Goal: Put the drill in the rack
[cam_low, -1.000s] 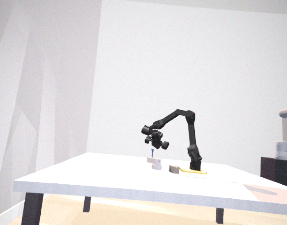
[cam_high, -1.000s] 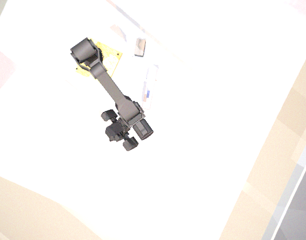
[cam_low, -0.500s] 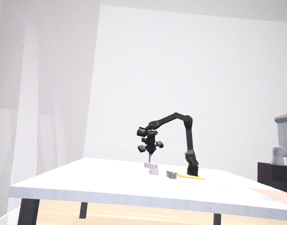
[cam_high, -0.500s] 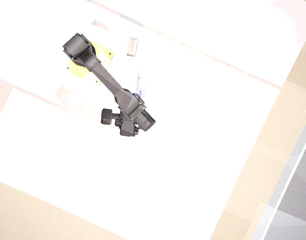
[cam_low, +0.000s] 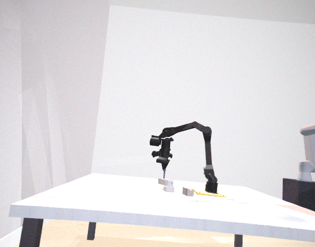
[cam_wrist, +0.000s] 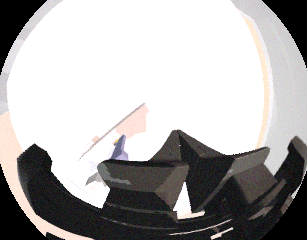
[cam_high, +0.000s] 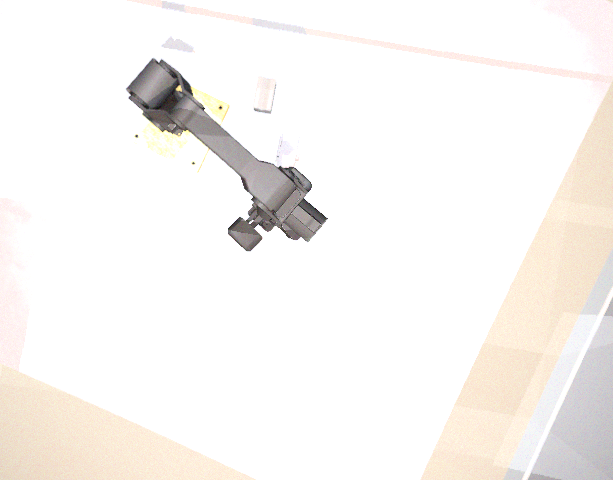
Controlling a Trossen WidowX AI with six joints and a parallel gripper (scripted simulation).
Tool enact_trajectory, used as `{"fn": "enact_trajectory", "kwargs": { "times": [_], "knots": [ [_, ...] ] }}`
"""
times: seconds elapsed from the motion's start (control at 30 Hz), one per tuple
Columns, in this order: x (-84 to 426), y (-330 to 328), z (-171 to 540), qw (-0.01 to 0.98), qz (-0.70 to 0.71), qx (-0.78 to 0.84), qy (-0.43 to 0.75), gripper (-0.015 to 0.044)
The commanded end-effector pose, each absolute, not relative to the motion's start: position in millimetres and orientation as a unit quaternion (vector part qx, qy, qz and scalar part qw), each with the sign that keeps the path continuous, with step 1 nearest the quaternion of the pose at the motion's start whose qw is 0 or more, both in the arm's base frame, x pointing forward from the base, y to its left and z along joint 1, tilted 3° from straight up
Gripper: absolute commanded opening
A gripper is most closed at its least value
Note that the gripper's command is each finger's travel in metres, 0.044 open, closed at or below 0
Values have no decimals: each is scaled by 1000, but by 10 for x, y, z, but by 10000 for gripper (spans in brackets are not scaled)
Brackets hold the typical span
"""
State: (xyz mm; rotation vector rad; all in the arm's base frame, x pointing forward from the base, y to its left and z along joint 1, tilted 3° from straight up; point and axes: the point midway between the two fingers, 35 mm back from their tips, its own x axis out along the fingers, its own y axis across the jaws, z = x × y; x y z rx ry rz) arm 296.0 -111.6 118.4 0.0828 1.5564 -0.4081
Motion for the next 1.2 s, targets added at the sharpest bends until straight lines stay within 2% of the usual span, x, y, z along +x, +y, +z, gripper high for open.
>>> {"fn": "enact_trajectory", "kwargs": {
  "times": [0.0, 1.17],
  "knots": [
    [2957, -510, 1459, 695, 103, -81, 707, 0],
    [2938, -487, 1309, 695, 103, -80, 707, 0]
  ]
}}
